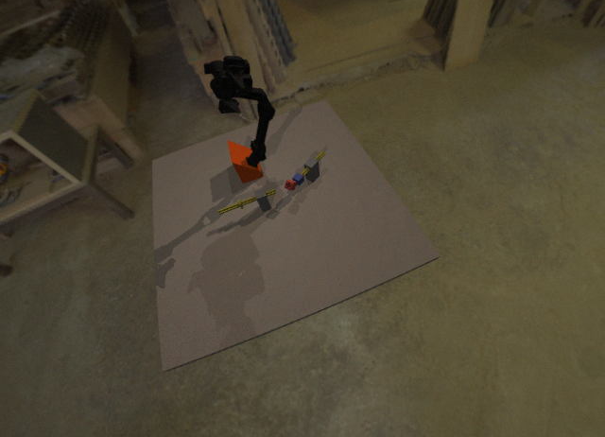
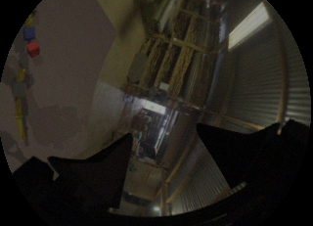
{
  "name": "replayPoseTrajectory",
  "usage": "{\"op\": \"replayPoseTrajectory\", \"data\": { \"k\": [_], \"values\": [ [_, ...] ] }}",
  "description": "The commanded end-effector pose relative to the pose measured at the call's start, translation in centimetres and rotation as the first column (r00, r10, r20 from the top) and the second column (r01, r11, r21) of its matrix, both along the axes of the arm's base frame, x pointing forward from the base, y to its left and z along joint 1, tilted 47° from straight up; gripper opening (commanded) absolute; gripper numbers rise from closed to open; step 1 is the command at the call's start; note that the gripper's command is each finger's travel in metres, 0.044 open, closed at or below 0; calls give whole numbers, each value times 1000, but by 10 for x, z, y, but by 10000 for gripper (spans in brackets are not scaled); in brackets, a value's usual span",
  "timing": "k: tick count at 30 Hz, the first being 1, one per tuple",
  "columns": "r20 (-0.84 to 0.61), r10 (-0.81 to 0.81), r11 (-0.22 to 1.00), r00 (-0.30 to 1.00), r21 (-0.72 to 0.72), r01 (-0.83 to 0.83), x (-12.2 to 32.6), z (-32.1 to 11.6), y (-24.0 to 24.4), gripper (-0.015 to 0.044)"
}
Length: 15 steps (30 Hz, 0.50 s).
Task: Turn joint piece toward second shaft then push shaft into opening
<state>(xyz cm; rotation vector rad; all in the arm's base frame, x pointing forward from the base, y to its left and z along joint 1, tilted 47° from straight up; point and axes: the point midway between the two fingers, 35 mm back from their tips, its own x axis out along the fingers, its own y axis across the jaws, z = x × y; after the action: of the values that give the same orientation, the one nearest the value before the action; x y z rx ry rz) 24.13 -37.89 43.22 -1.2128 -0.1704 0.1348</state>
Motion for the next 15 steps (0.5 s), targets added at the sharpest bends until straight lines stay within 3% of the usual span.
{"op": "replayPoseTrajectory", "data": {
  "k": [1, 5, 15],
  "values": [
    [0, 0, 1000, 1000, 0, 0, 0, 0, 0, 426],
    [-6, 30, 999, 1000, 14, -30, 12, -14, 8, 440],
    [-44, 244, 965, 969, 107, -238, 75, -112, 91, 440]
  ]
}}
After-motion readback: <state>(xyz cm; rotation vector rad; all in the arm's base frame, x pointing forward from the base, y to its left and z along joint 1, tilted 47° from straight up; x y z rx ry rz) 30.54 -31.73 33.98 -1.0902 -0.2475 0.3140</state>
